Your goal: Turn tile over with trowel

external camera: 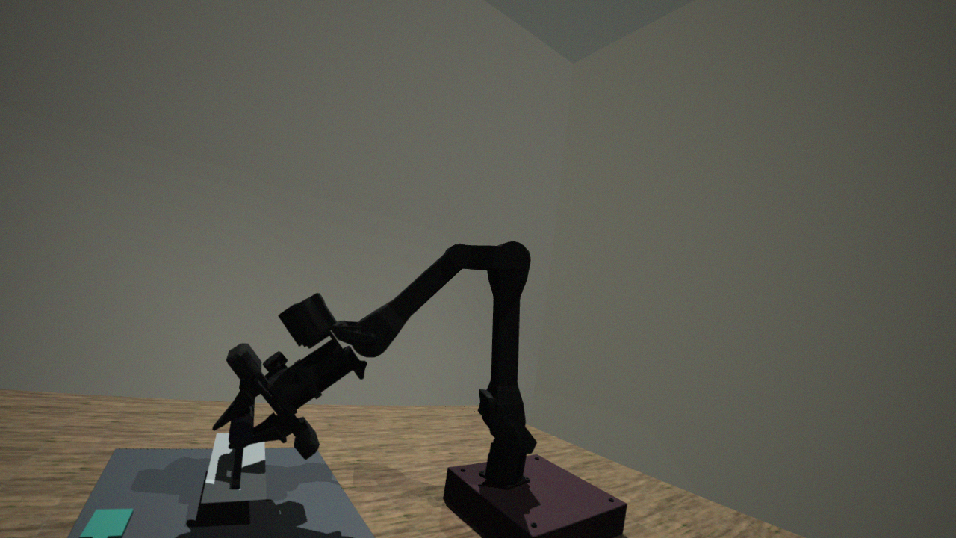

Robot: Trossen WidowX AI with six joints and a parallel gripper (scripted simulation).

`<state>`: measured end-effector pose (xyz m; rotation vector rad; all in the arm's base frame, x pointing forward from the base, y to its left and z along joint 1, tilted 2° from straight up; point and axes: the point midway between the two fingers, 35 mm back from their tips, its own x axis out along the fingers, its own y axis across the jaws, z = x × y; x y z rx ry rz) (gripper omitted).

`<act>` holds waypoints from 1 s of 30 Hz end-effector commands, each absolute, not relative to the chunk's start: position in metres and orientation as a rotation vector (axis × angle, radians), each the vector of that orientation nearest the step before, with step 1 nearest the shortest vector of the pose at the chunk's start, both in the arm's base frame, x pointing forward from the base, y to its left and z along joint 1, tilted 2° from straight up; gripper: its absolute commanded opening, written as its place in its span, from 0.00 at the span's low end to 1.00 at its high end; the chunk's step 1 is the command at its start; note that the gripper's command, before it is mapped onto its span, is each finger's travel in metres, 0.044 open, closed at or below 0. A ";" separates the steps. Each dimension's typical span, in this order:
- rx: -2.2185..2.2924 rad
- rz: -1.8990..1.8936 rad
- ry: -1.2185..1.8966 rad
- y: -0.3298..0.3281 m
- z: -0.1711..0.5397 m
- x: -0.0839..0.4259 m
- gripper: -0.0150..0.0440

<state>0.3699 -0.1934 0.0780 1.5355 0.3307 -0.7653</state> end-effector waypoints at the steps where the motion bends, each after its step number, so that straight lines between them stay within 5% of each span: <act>1: 1.529 -0.762 0.294 -0.169 0.082 0.369 0.25; 30: 1.528 -0.762 0.281 -0.148 0.051 0.370 0.25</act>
